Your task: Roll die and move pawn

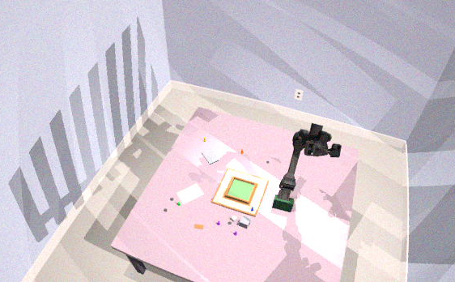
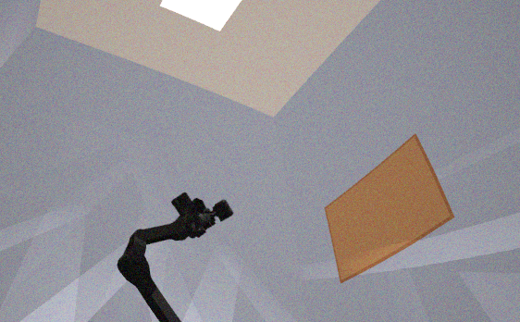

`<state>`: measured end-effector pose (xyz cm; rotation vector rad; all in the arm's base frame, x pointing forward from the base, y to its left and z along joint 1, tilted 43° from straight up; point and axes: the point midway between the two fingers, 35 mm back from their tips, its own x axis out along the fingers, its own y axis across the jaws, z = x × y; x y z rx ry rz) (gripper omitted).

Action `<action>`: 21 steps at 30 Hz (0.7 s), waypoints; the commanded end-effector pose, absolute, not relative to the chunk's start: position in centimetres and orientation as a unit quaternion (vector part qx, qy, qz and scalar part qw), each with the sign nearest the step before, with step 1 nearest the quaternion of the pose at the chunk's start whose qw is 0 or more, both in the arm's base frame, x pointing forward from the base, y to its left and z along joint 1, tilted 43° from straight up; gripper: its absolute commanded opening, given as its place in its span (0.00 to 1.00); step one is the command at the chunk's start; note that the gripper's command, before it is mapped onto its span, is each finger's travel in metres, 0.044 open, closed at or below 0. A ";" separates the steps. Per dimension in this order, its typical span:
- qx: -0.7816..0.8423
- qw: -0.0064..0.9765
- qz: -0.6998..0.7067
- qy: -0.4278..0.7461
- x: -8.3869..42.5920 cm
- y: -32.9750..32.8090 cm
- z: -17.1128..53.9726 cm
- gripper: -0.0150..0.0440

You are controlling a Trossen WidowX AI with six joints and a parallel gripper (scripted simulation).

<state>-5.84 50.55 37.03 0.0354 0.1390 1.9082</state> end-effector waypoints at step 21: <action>-0.010 0.779 0.405 0.480 17.2 47.1 11.2 0.72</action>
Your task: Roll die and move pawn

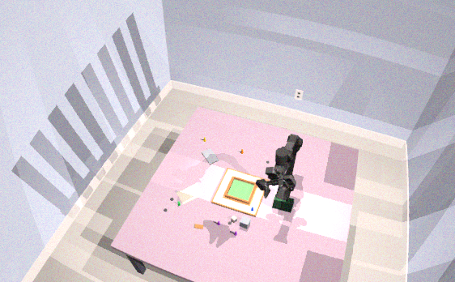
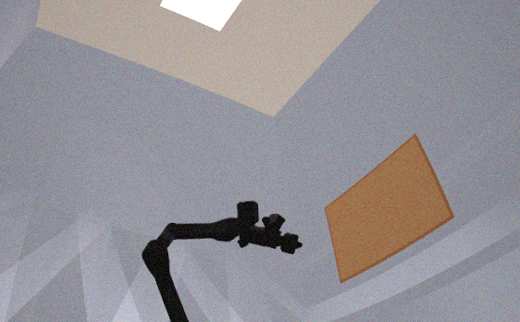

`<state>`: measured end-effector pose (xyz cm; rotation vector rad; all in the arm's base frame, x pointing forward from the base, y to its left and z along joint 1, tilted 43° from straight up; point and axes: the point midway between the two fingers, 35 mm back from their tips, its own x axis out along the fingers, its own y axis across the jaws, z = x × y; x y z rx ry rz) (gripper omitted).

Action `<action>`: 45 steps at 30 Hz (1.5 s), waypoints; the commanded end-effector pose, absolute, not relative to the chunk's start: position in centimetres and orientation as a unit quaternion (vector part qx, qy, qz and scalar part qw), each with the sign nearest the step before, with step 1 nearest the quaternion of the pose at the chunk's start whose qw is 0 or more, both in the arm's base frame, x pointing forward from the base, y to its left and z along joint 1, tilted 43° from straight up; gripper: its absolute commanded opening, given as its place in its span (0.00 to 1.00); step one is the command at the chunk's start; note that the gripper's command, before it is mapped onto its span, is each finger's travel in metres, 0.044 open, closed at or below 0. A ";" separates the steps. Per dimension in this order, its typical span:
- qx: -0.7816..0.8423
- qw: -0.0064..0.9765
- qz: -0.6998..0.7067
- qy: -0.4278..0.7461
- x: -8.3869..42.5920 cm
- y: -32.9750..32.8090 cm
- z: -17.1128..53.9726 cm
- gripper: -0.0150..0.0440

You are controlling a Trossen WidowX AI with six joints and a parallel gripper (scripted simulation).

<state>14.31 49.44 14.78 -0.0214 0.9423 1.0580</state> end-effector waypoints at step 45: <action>-0.037 0.673 -0.453 0.583 28.0 11.6 -11.2 0.72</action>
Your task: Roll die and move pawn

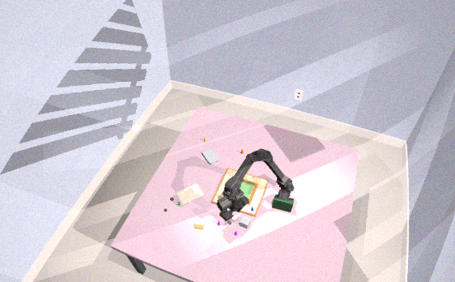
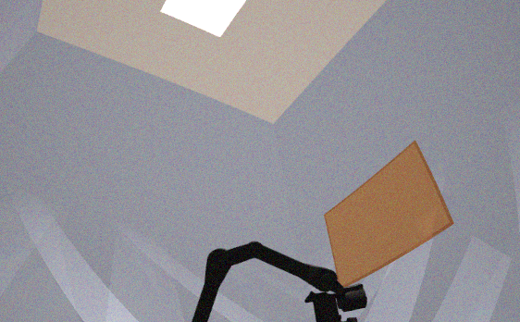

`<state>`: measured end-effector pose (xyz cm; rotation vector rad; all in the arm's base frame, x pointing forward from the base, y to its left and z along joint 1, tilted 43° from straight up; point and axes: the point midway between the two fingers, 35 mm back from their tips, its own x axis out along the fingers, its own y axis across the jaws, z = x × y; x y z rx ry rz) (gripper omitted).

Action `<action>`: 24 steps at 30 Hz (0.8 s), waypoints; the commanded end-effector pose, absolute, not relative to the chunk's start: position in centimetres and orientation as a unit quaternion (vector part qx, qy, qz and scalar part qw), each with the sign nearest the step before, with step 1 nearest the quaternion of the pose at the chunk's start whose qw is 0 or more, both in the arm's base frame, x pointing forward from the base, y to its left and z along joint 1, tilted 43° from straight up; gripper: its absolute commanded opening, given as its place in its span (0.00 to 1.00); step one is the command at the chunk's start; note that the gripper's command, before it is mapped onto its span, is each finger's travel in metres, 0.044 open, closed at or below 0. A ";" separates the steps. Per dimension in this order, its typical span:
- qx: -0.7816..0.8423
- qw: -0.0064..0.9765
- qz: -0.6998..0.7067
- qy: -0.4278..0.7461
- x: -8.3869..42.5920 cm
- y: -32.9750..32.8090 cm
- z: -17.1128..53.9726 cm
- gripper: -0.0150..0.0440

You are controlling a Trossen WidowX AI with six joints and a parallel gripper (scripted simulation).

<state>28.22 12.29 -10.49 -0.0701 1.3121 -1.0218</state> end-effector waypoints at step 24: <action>-0.037 0.673 -0.454 0.583 27.7 9.3 -13.9 0.72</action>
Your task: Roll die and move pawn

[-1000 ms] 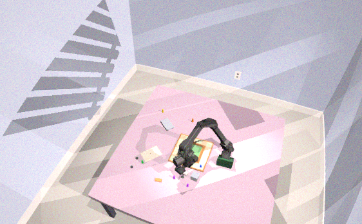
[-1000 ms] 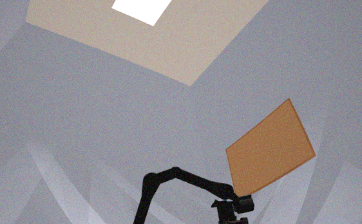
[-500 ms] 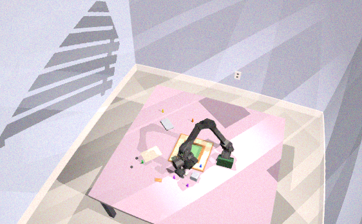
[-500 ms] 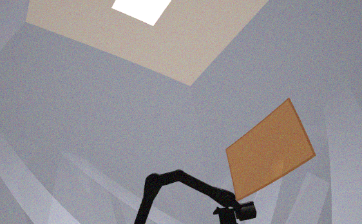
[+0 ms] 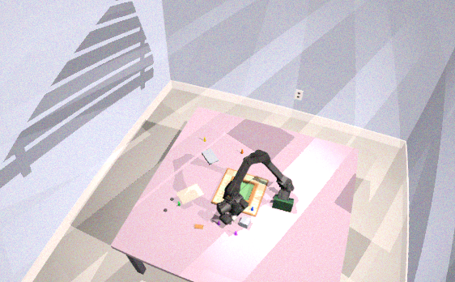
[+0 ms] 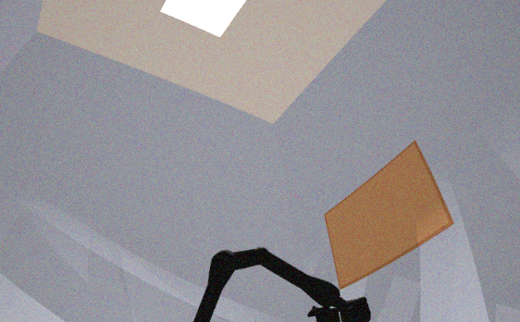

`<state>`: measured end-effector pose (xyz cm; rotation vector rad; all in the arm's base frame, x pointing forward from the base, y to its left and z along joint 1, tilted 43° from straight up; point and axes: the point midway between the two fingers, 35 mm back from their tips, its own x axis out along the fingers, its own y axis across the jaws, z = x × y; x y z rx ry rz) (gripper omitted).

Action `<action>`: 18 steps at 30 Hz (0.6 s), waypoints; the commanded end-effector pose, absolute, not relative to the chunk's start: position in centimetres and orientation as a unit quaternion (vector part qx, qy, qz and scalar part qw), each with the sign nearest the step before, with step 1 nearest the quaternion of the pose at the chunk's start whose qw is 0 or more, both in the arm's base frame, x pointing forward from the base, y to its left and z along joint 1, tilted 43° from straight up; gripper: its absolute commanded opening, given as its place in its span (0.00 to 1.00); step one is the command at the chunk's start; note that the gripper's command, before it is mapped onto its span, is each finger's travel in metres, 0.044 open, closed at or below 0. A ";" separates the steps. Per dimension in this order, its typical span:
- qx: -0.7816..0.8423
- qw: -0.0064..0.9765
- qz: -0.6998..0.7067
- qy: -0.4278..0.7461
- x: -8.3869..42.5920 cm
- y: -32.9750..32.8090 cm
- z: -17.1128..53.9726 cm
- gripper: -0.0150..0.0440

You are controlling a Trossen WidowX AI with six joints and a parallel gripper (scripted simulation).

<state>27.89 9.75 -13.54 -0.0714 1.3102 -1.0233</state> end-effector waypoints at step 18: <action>-0.037 0.673 -0.454 0.583 27.9 9.9 -13.5 0.25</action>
